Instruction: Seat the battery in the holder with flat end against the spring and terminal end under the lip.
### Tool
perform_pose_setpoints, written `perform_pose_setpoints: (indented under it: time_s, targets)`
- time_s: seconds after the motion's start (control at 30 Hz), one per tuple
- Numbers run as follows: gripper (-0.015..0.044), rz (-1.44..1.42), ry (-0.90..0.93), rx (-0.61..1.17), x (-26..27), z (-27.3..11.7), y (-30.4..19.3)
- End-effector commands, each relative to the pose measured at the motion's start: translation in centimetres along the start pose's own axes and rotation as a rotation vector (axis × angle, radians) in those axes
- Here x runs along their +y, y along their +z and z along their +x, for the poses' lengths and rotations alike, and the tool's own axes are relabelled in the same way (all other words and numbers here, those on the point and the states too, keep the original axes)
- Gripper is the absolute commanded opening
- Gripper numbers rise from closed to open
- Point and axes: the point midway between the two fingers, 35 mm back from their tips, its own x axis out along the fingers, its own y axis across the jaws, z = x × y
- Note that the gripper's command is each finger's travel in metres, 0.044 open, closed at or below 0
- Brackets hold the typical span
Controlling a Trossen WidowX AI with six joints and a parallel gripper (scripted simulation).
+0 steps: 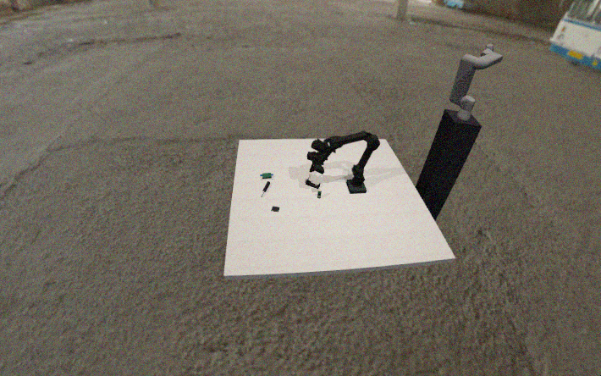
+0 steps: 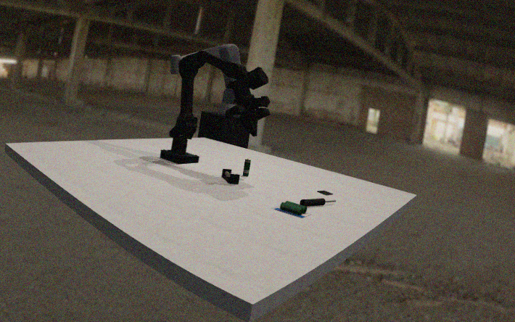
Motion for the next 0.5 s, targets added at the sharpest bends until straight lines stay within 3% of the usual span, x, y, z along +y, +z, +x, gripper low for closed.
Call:
perform_pose_setpoints:
  time_s: [0.0,0.47]
  targets:
    - [0.0,-0.009,0.001,0.535,3.0,0.9,-5.8]
    - [0.0,-0.009,0.001,0.535,3.0,2.0,-6.3]
